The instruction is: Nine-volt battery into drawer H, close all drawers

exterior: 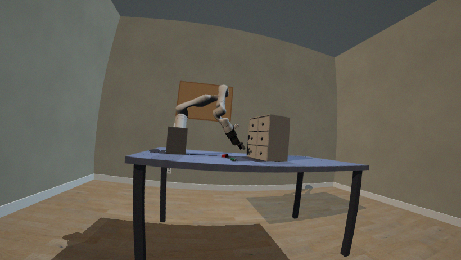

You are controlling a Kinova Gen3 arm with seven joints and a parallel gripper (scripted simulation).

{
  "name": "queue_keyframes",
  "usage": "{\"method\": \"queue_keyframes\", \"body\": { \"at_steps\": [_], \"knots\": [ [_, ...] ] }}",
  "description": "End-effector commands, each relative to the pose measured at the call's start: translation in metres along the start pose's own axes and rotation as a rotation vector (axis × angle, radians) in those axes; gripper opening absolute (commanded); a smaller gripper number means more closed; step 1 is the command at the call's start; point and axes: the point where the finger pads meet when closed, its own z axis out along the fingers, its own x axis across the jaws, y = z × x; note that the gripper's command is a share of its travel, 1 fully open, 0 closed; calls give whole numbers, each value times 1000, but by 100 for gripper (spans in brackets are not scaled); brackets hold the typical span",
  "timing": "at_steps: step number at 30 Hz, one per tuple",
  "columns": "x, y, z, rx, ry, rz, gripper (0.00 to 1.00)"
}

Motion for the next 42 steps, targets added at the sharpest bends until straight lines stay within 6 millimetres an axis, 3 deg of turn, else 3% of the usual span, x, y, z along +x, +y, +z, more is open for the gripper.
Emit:
{"method": "queue_keyframes", "body": {
  "at_steps": [1,32,42],
  "knots": [
    [-2,1,1,2,-5,-4,100],
    [-2,1,1,2,-5,-4,100],
    [-5,-20,-27,0,-11,-19,100]
  ]
}}
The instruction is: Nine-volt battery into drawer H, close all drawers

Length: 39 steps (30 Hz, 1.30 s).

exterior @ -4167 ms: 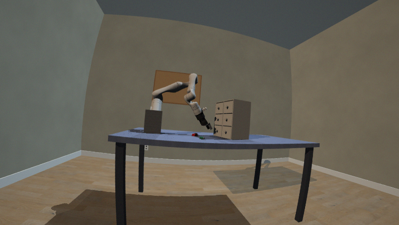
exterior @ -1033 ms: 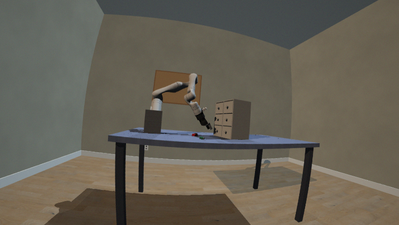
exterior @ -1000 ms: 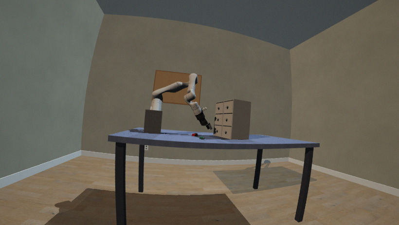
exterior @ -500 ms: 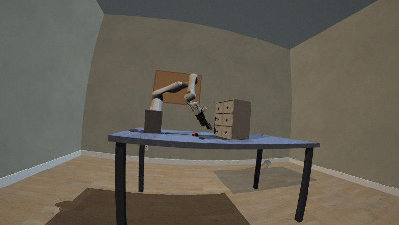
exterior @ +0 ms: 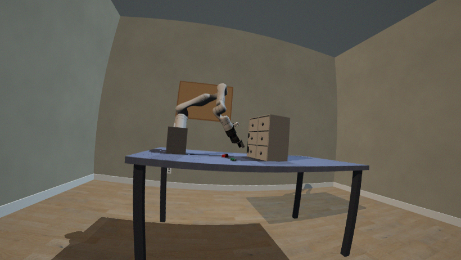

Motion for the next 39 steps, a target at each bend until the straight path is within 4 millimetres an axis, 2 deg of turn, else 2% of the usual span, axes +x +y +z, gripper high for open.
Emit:
{"method": "queue_keyframes", "body": {
  "at_steps": [1,4,10,39],
  "knots": [
    [4,-16,-18,13,12,2,100],
    [4,-22,-27,13,13,2,100],
    [4,-26,-32,13,14,3,100],
    [3,-26,-37,-10,11,2,100]
  ]
}}
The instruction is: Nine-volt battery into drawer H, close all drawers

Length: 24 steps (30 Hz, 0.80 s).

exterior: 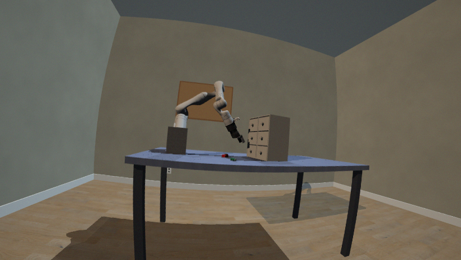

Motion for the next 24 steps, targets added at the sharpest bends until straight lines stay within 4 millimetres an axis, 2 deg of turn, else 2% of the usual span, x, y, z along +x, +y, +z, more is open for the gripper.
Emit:
{"method": "queue_keyframes", "body": {
  "at_steps": [1,24],
  "knots": [
    [3,-4,-3,1,9,0,100],
    [4,-4,-20,-81,12,15,100]
  ]
}}
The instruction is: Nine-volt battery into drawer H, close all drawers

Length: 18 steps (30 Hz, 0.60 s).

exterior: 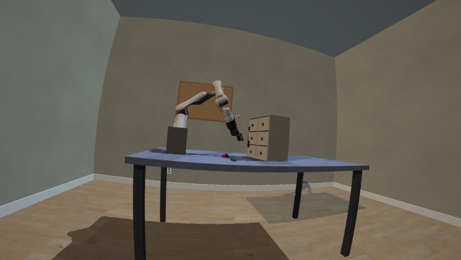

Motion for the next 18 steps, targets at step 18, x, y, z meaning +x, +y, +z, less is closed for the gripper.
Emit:
{"method": "queue_keyframes", "body": {
  "at_steps": [18],
  "knots": [
    [3,-4,-25,-101,13,-1,100]
  ]
}}
